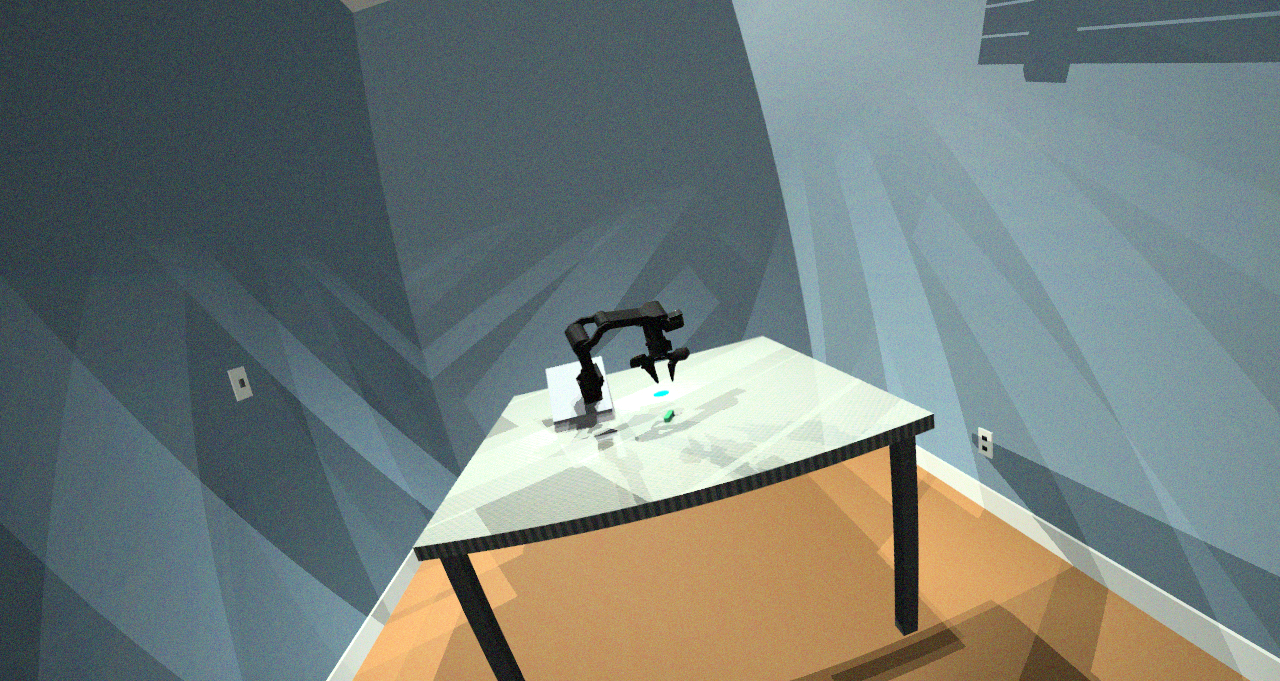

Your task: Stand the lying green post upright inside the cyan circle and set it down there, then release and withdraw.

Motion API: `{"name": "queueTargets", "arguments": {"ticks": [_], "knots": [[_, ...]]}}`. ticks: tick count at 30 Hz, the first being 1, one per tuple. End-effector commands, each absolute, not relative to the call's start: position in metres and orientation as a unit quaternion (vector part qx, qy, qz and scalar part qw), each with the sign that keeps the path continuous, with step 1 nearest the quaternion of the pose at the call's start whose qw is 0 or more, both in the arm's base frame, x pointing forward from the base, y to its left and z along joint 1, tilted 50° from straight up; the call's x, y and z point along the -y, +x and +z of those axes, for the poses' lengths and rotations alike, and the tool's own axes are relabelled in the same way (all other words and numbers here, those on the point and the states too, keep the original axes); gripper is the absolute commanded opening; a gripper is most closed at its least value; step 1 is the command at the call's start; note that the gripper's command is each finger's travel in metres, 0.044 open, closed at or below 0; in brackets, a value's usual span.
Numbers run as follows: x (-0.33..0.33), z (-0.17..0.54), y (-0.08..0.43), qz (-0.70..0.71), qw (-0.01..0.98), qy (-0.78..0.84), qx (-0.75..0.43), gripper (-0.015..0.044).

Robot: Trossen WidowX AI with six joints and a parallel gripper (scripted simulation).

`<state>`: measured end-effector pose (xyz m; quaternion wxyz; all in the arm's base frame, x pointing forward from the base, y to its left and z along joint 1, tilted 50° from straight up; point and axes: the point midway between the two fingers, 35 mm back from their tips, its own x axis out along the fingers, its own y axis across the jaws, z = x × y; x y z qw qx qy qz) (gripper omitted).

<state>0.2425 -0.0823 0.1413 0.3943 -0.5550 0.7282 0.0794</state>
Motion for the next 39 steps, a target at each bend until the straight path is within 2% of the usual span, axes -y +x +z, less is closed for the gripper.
{"name": "queueTargets", "arguments": {"ticks": [1, 8, 16, 24, 39], "knots": [[0.111, 0.116, 0.24, 0.082, 0.39, -0.552, -0.732, 0.0233], [0.163, 0.077, 0.228, 0.076, 0.384, -0.556, -0.733, 0.0233], [0.165, 0.076, 0.227, 0.076, 0.383, -0.556, -0.733, 0.0233], [0.165, 0.076, 0.227, 0.076, 0.383, -0.556, -0.733, 0.0023], [0.142, 0.092, 0.235, 0.081, 0.388, -0.554, -0.732, 0.0023]]}}
